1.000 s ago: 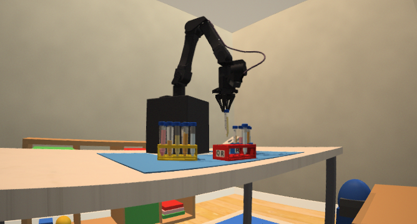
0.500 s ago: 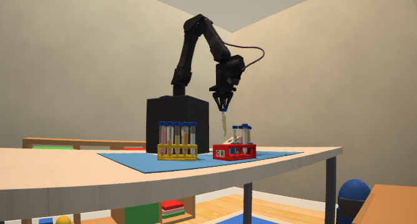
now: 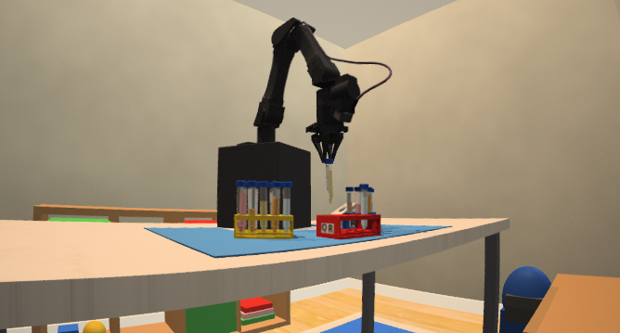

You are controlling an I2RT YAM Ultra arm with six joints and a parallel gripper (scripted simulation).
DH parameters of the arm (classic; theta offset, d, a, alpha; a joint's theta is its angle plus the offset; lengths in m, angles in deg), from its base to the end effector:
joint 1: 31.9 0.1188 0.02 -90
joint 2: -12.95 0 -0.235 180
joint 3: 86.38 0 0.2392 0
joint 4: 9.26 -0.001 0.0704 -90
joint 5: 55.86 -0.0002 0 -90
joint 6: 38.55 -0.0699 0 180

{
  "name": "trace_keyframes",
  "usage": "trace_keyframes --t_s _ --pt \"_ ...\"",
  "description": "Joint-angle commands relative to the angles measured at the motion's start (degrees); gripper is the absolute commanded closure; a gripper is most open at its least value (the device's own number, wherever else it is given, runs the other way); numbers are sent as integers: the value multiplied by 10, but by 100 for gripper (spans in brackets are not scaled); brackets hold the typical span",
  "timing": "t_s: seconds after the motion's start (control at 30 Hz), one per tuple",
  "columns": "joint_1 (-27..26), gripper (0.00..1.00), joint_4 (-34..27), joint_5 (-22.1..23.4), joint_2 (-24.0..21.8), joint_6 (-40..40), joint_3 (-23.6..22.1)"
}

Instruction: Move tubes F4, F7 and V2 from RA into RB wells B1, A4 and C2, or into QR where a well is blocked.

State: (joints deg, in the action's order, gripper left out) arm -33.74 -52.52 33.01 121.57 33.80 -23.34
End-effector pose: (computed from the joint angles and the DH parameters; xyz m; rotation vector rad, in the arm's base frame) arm 0.2649 -0.0089 0.0304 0.5282 3.0737 -0.0261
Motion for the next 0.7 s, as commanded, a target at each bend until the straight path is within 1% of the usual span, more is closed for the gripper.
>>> trace_keyframes --t_s 0.0,0.23,0.3,0.67 --pt "-22 100 -15 1 13 35 23" --pt "-51 100 -23 2 27 65 44" --pt "-58 100 -25 1 30 27 50" --pt "-53 100 -25 2 28 -176 44"
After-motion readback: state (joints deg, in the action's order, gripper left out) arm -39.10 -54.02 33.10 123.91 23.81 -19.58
